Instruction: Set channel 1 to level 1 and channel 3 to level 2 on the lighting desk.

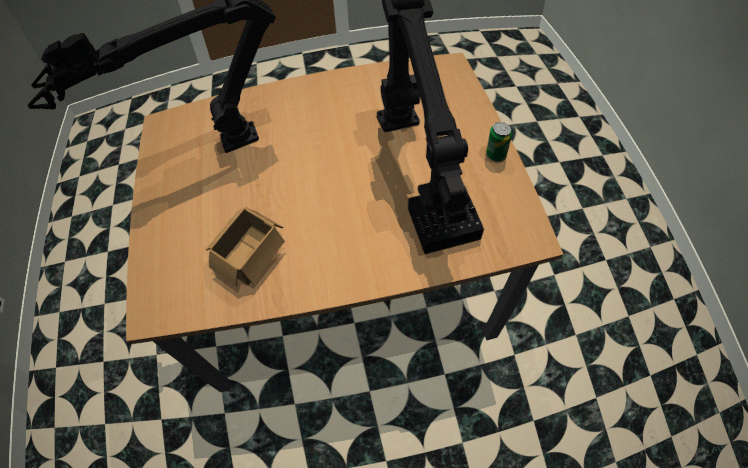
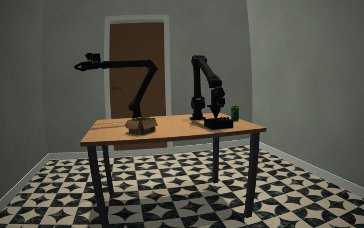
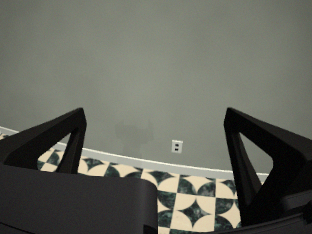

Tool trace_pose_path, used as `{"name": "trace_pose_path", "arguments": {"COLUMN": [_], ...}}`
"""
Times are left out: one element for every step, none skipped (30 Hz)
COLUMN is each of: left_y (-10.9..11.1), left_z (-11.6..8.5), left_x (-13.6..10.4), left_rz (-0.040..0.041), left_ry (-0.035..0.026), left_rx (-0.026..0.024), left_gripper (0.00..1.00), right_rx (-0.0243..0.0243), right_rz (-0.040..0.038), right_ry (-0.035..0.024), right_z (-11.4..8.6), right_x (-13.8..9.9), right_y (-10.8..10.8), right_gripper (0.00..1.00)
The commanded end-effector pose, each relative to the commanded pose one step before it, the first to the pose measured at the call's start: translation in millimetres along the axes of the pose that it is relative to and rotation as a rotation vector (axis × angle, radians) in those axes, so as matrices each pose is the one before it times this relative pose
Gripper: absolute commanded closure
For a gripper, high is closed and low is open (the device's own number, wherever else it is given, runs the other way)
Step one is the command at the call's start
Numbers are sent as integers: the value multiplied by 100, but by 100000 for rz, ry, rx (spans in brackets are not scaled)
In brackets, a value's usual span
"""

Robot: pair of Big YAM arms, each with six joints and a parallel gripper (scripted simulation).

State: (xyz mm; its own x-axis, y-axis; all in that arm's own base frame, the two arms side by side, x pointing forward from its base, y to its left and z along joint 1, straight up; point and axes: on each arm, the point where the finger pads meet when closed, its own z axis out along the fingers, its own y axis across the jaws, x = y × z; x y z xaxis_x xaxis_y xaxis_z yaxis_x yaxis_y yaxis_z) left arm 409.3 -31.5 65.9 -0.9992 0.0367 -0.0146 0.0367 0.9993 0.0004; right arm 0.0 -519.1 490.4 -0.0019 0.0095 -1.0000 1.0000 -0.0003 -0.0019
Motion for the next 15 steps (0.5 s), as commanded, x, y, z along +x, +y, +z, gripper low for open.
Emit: {"name": "trace_pose_path", "arguments": {"left_y": [-39,9,8,7,7,8,8,7,6,7,7,7,6,6,6], "left_z": [-673,3,2,2,2,2,2,2,2,2,2,2,2,2,2], "left_x": [-2243,-27,-44,-73,-57,-25,-23,-52,-73,-40,-21,-37,-60,-44,-24], "left_rz": [524,-6,-14,-18,-17,-17,-18,-18,-16,-14,-12,-16,-17,-14,-11], "left_ry": [-2175,104,32,-90,-31,96,98,-24,-116,15,87,15,-85,-25,51], "left_rx": [279,-4,-2,2,0,-4,-4,0,3,-1,-3,-1,2,0,-2], "left_gripper": [100,100,100,100,100,100,100,100,100,100,100,100,100,100,100], "right_rx": [303,0,0,0,0,0,0,0,0,0,0,0,0,0,0], "right_rz": [850,0,0,0,0,0,0,0,0,0,0,0,0,0,0], "right_ry": [-5930,0,0,0,0,0,0,0,0,0,0,0,0,0,0], "right_z": [-68,0,0,0,0,0,0,0,0,0,0,0,0,0,0], "right_x": [-2440,0,0,0,0,0,0,0,0,0,0,0,0,0,0], "right_y": [-298,0,0,0,0,0,0,0,0,0,0,0,0,0,0], "right_gripper": [0,0,0,0,0,0,0,0,0,0,0,0,0,0,0]}}
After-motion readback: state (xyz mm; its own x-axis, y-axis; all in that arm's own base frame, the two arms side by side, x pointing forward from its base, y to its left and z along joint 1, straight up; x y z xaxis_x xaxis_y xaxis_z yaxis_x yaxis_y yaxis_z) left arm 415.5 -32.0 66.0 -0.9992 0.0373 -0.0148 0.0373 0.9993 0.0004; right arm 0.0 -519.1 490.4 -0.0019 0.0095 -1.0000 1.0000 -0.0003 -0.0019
